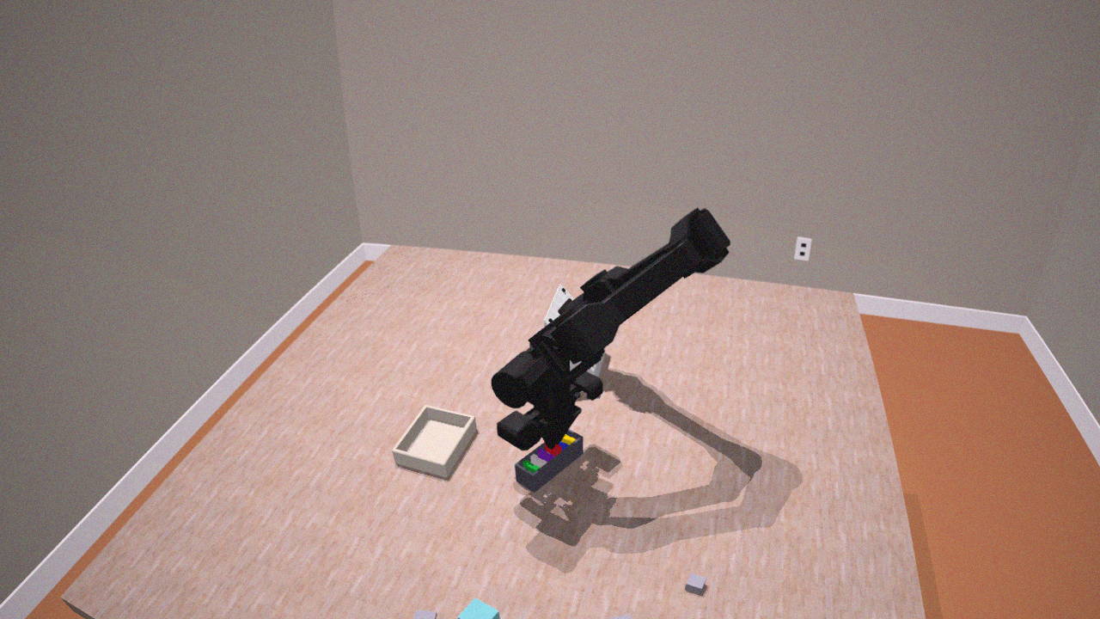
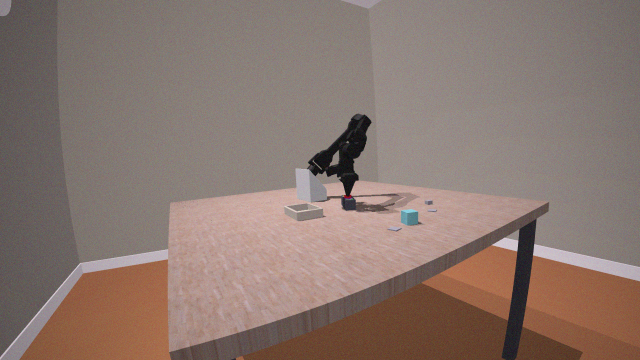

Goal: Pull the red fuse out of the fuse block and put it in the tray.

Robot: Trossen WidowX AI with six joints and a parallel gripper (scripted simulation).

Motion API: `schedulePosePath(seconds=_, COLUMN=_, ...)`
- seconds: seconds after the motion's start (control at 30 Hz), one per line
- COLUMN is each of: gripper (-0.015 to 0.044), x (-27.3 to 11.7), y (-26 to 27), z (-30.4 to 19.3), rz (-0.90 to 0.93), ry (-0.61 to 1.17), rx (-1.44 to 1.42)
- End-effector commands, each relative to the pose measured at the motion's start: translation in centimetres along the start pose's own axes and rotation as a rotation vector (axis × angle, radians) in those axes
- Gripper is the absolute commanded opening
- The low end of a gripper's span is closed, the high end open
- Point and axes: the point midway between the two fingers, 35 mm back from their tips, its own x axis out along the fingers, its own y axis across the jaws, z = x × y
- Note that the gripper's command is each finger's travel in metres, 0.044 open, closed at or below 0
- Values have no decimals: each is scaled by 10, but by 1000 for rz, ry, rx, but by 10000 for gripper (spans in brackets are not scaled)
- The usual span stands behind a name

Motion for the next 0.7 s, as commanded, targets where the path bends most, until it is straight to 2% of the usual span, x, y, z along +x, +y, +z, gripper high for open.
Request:
schedulePosePath(seconds=0.0, gripper=0, x=-3, y=1, z=0, rz=2, ry=-3, rx=-4)
schedulePosePath(seconds=0.67, gripper=0, x=-12, y=1, z=0, rz=3, ry=-3, rx=-2)
